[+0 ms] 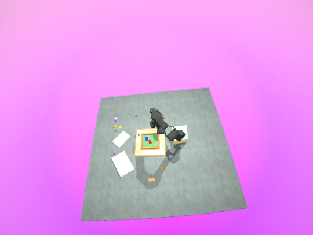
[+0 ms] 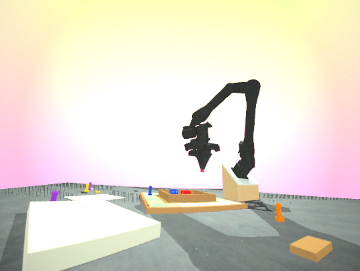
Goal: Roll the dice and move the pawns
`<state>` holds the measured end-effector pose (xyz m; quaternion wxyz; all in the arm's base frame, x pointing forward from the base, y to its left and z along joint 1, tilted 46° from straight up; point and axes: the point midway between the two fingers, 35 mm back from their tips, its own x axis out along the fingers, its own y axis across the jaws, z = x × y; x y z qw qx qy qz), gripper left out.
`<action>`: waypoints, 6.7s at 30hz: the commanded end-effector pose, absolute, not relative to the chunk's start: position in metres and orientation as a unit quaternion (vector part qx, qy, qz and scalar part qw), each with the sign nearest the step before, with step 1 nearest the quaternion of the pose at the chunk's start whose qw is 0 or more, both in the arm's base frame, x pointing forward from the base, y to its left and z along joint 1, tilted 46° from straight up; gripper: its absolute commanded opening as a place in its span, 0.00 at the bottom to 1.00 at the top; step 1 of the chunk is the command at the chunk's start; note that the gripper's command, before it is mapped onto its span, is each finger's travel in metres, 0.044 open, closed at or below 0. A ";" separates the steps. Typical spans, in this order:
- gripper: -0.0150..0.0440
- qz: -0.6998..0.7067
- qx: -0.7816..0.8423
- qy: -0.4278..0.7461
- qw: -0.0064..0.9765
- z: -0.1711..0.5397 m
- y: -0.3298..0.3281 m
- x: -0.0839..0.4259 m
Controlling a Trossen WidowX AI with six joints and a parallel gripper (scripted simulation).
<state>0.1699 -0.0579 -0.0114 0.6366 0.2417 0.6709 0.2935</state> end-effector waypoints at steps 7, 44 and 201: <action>0.25 0.295 0.241 0.672 0.635 -0.057 -0.061 0.165; 0.34 0.297 0.236 0.671 0.637 -0.116 -0.027 0.157; 0.25 0.041 0.454 0.730 0.509 -0.039 0.033 0.384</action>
